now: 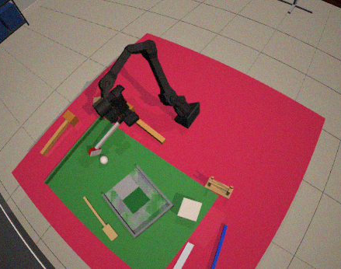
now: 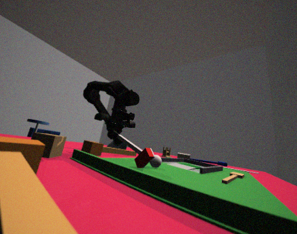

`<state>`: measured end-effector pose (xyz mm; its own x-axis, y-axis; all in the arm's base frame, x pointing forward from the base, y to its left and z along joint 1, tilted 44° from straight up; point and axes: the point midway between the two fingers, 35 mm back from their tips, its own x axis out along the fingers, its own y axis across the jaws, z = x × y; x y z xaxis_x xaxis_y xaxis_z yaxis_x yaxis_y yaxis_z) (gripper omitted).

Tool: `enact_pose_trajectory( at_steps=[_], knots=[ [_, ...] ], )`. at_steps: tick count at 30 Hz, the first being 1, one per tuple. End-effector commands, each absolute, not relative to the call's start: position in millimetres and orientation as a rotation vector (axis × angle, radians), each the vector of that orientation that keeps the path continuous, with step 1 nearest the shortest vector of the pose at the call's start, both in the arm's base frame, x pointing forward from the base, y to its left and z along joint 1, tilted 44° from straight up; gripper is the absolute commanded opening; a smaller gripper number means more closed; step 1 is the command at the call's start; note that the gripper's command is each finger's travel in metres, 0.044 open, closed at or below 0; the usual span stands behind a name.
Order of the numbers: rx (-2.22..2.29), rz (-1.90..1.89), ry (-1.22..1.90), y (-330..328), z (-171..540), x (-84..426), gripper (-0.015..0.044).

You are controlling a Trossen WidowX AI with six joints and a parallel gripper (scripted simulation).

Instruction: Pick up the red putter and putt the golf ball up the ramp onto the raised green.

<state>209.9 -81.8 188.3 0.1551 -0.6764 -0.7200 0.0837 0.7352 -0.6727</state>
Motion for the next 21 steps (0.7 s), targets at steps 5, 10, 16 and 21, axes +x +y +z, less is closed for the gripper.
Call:
enact_pose_trajectory(
  at_steps=[5, 10, 16, 21],
  knots=[
    [-0.547, -0.594, 1.308, -88, 193, 209, 0.0],
    [-0.536, -0.579, 1.312, -65, 172, 220, 0.0],
    [-0.535, -0.574, 1.313, -8, 122, 226, 0.0],
    [-0.545, -0.583, 1.305, 13, 102, 222, 0.0]
  ],
)
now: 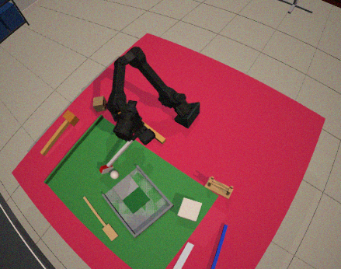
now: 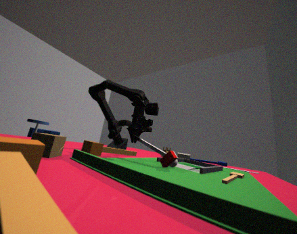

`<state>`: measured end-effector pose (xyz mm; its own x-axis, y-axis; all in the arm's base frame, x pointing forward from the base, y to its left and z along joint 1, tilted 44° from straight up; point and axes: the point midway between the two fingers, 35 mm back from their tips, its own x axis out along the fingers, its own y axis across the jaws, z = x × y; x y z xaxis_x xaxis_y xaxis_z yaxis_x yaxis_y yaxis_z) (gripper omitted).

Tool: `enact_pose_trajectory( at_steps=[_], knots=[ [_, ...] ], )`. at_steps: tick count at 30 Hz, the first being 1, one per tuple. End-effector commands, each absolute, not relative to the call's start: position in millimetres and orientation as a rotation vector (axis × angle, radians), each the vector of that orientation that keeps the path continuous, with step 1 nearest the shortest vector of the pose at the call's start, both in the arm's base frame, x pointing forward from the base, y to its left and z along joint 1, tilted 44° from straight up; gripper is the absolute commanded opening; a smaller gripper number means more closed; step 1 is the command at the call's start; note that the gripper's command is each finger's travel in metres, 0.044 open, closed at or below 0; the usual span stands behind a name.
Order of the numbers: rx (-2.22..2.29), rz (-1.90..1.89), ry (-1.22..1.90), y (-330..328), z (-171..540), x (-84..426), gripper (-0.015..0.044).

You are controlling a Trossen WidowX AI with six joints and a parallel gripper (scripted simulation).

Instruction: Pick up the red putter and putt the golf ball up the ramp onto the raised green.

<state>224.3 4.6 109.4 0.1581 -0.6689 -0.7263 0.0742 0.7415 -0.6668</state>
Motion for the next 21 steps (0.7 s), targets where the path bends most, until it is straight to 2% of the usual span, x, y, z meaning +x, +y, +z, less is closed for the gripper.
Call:
enact_pose_trajectory(
  at_steps=[1, 21],
  knots=[
    [-0.545, -0.583, 1.305, 13, 102, 222, 0.0],
    [-0.548, -0.581, 1.31, 48, 139, 214, 0.0]
  ],
)
